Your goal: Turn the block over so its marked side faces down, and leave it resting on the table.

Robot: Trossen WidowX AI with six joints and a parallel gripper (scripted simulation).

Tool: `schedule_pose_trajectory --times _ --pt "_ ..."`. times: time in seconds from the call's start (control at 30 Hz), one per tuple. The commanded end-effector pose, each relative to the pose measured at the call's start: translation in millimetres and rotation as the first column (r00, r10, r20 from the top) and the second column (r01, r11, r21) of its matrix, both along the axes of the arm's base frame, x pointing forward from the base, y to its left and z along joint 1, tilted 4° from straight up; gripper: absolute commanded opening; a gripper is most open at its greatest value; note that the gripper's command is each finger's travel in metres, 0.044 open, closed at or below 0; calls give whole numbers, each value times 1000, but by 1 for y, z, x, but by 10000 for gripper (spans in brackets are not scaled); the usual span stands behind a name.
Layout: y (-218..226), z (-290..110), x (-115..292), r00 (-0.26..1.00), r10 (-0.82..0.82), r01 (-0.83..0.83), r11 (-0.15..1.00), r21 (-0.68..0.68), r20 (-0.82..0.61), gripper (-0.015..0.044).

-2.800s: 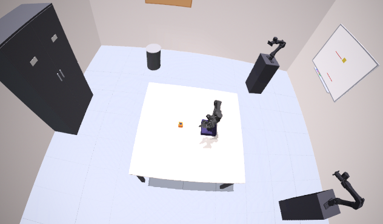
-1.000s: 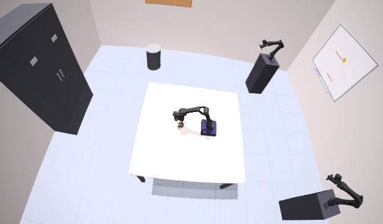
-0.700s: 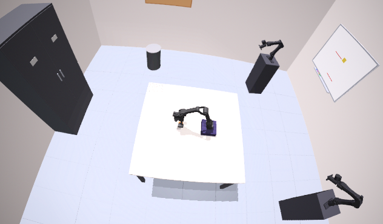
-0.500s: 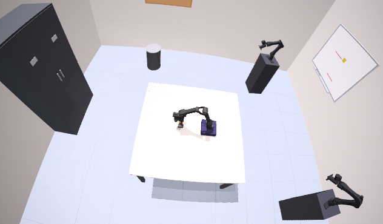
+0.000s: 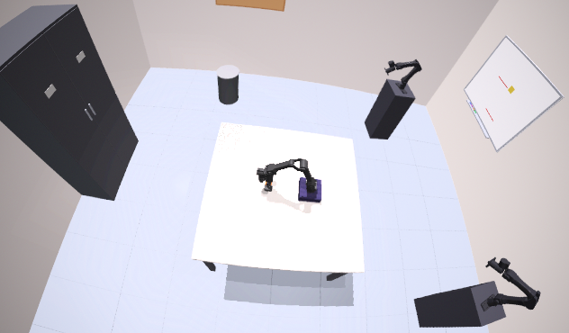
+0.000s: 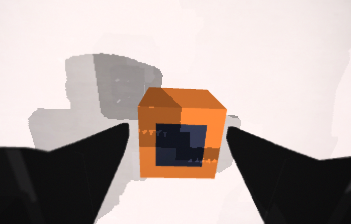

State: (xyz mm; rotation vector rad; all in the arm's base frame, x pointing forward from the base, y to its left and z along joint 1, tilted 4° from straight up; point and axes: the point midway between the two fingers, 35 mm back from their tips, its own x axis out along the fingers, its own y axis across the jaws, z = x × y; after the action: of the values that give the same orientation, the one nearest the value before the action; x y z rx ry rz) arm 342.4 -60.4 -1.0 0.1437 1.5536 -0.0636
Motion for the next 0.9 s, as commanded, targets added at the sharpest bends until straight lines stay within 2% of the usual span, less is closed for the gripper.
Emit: schedule_pose_trajectory --times 0.0,0.07,0.67,0.77,0.87 --pt "1 -1 0 1000 0 0 1000 5 2 256" --pt "1 -1 0 1000 0 0 1000 5 2 204" --pt "1 -1 0 1000 0 0 1000 5 2 84" --pt "0 10 1 1000 0 0 1000 5 2 5" --pt "-1 28 0 1000 0 0 1000 5 2 0"
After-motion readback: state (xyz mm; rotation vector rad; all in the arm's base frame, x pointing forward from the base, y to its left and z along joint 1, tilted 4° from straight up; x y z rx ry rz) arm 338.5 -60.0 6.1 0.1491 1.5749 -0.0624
